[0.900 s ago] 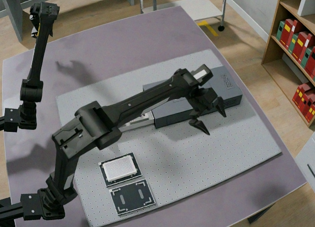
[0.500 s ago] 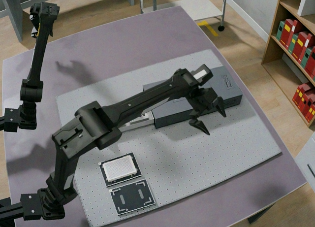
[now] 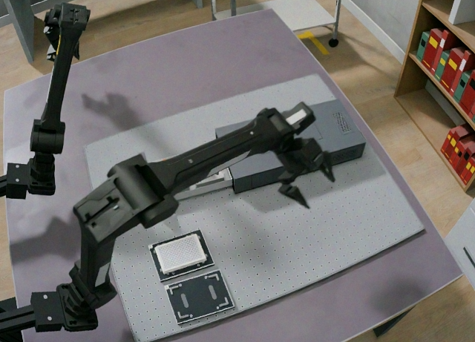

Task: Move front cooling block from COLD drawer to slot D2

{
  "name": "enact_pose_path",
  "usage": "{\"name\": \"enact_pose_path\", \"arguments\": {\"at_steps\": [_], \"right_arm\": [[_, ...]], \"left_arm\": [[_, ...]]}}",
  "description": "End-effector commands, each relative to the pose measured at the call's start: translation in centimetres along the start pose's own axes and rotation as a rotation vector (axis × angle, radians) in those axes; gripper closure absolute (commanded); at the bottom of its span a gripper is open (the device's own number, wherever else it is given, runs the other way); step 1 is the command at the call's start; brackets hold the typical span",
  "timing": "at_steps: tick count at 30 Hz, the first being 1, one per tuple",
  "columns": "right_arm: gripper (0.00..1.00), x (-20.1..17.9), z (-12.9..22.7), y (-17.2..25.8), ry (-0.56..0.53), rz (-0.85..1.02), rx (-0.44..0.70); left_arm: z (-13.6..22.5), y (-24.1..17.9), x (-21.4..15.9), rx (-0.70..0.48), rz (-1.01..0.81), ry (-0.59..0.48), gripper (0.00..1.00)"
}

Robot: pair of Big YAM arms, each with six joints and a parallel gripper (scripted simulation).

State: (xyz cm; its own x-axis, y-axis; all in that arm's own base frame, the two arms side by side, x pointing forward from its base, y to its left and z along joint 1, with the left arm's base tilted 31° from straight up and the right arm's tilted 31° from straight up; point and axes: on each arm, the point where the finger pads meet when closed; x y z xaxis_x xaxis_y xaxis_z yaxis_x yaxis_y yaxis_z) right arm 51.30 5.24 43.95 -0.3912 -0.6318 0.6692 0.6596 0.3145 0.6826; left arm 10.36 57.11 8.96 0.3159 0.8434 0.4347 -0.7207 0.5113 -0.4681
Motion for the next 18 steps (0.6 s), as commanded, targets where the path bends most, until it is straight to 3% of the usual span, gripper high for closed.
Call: {"name": "enact_pose_path", "arguments": {"at_steps": [1,5,7,18], "right_arm": [[0.0,0.0,1.2,-4.8,0.035,-0.054,0.007],[0.0,-1.0,1.3,-9.3,0.065,-0.041,-0.011],[0.0,-1.0,1.3,-9.3,0.065,-0.041,-0.011],[0.0,-3.8,1.2,-22.8,0.149,-0.004,-0.068]], "left_arm": [[1.8,-4.3,-0.3,-0.017,-0.201,-0.056,0.0],[2.0,-6.7,-2.1,-0.047,-0.29,-0.069,0.0],[2.0,-6.7,-2.1,-0.047,-0.29,-0.069,0.0],[2.4,-13.5,-7.6,-0.138,-0.549,-0.105,0.0]]}}
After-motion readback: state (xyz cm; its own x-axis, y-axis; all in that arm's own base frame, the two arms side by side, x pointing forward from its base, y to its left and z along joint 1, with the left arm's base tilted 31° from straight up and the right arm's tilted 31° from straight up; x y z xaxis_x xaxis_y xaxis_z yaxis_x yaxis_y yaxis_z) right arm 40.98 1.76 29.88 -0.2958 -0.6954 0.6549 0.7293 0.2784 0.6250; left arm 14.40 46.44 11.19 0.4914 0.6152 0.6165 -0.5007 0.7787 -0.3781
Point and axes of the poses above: on each arm, the point where the finger pads meet when closed, its own z axis back along the fingers, its own y axis across the jaws, x = y × z, and after that the axes turned 11 degrees about -z, right-handed
